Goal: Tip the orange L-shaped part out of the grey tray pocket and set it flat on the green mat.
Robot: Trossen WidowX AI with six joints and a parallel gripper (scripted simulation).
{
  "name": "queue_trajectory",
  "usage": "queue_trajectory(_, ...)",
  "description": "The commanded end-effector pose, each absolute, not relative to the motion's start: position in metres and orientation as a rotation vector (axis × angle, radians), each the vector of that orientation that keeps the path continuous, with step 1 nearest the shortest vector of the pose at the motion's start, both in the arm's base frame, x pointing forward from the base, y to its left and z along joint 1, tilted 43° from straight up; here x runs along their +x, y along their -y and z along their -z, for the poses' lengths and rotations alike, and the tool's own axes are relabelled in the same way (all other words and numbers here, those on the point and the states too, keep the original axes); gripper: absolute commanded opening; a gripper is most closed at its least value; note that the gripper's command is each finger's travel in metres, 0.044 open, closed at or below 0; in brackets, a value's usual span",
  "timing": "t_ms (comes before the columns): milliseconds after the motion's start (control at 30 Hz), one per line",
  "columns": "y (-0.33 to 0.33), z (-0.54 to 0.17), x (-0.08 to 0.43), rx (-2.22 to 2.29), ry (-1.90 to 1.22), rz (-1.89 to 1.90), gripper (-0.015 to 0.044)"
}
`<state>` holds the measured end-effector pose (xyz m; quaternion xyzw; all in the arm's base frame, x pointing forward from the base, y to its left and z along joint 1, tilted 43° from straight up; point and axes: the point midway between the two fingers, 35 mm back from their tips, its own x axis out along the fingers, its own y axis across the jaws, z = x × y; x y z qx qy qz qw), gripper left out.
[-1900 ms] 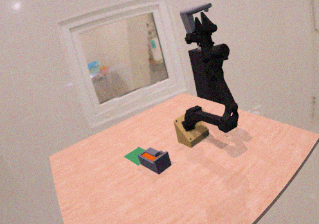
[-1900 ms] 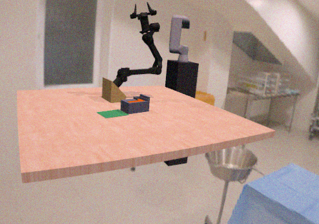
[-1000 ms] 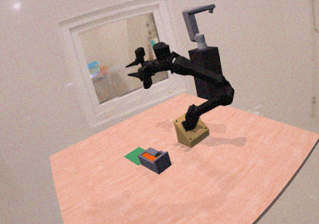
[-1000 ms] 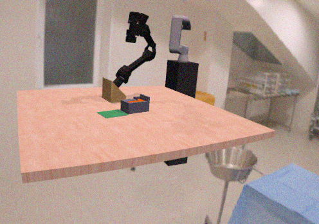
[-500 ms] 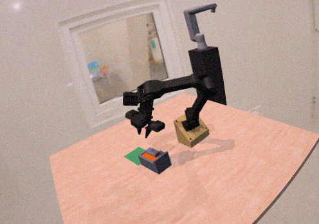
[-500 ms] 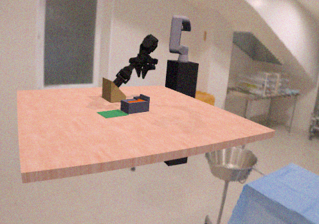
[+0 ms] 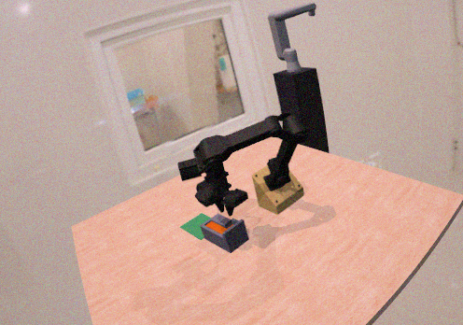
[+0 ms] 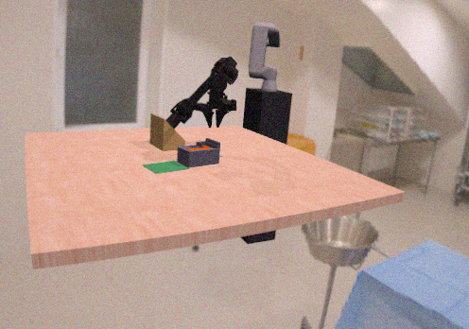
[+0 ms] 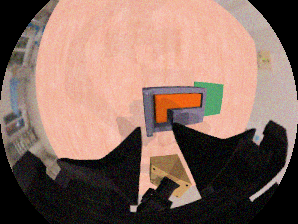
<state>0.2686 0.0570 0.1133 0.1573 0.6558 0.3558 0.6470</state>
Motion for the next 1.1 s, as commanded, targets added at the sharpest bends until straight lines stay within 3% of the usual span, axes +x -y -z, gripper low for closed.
queue_trajectory(0,-0.072,-0.097,0.266,0.369,-1.51,-0.813,0.018)
queue_trajectory(167,-0.106,-0.062,0.257,0.372,-1.509,-0.817,0.018)
queue_trajectory(1067,-0.125,-0.041,0.254,0.373,-1.508,-0.818,0.018)
